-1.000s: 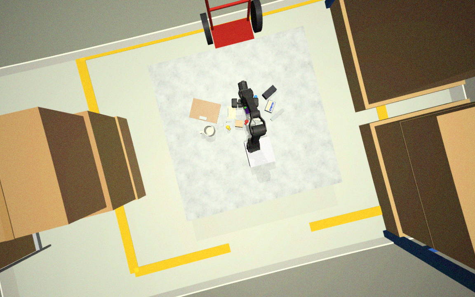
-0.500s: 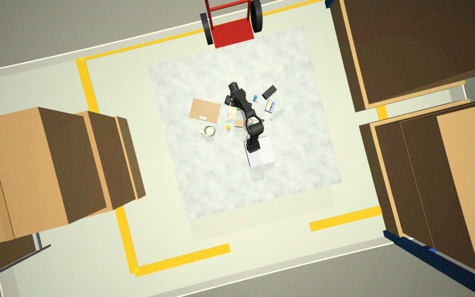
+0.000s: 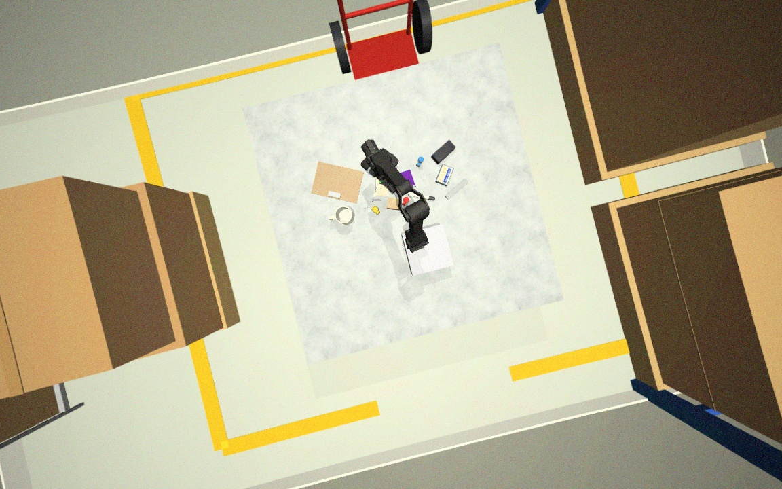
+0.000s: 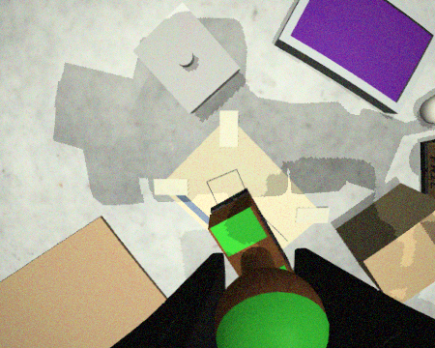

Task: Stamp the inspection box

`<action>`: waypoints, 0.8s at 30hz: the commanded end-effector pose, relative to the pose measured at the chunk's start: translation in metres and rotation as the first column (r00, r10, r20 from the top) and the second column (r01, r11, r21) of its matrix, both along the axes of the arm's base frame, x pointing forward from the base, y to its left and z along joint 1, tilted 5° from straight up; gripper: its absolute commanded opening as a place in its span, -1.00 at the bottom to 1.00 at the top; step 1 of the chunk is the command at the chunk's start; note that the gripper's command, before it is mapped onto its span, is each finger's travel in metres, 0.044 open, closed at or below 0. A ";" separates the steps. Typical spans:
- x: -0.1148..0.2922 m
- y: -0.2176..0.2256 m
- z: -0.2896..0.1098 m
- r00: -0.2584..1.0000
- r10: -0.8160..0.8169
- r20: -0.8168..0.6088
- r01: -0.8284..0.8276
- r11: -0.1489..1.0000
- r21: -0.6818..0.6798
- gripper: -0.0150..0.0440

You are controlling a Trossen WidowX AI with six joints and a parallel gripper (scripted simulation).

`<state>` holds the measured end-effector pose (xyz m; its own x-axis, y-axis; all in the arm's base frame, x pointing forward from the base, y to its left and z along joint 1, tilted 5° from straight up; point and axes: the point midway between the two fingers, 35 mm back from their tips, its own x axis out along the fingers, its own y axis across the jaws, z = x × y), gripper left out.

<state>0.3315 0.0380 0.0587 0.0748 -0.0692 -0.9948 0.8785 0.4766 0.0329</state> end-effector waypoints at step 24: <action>0.001 0.015 -0.015 0.993 -0.122 0.000 0.122 0.993 0.001 -0.49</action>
